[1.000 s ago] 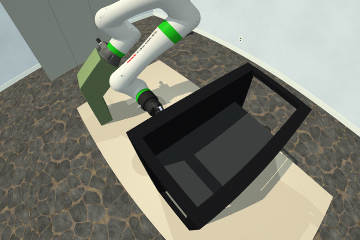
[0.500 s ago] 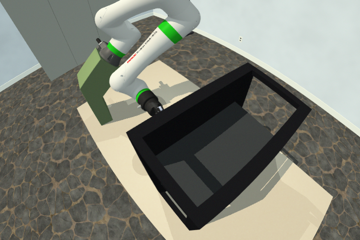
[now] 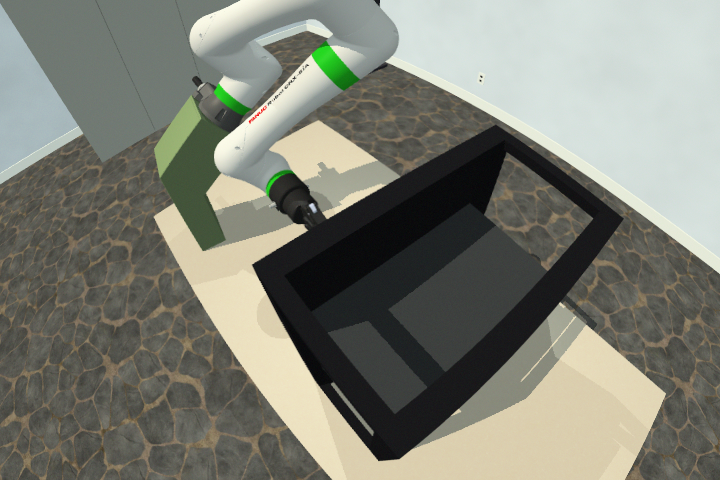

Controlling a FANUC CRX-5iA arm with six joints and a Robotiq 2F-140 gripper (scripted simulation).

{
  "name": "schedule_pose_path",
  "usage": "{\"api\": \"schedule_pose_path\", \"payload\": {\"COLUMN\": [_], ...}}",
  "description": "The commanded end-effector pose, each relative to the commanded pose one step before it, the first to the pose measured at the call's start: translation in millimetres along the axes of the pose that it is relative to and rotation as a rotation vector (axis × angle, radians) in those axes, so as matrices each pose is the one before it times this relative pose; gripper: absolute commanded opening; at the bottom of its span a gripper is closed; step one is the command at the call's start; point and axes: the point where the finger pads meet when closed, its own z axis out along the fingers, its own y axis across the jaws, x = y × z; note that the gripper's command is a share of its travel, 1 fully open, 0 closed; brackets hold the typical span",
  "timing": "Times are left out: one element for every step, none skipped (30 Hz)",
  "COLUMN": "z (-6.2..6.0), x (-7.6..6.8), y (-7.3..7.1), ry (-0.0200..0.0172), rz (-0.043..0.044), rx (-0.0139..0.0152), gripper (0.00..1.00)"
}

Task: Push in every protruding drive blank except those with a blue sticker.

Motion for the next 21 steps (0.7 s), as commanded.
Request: {"api": "schedule_pose_path", "payload": {"z": [-13.56,-5.96,-5.64,-5.19,-4.64,-4.02,-3.34,-2.64,-1.94,-1.29,-0.72,-0.29,-0.04,0.00,0.00,0.00,0.00,0.00,-0.01,-0.01,-0.03], "x": [-0.34,0.00,0.00,0.00,0.00,0.00,-0.01,0.01,-0.01,0.00,0.00,0.00,0.00,-0.02,-0.14,-0.36,0.00,0.00,-0.66,-1.02,-1.43], "y": [0.29,0.00,0.00,0.00,0.00,0.00,-0.01,0.01,-0.01,0.00,0.00,0.00,0.00,0.01,0.04,0.09,0.00,0.00,0.17,0.26,0.37], "ry": [0.00126,0.00000,0.00000,0.00000,0.00000,0.00000,0.00000,0.00000,0.00000,0.00000,0.00000,0.00000,0.00000,0.00000,0.00000,0.00000,0.00000,0.00000,0.00000,0.00000,0.00000], "rz": [-0.00080,0.00001,0.00001,0.00000,0.00000,0.00000,-0.00001,0.00001,-0.00001,0.00001,0.00001,0.00000,0.00000,0.00000,0.00000,-0.00001,0.00000,0.00000,-0.00001,-0.00001,0.00001], "rx": [-0.00059,0.00000,0.00000,0.00000,0.00000,0.00000,0.00001,-0.00001,0.00001,0.00000,-0.00001,0.00000,0.00000,0.00000,0.00000,0.00001,0.00000,0.00000,0.00001,0.00001,-0.00001], "gripper": [0.00,0.00,0.00,0.00,0.00,0.00,0.00,0.00,0.00,0.00,0.00,0.00,0.00,0.00,0.00,0.00,0.00,0.00,0.00,0.00,0.00]}}
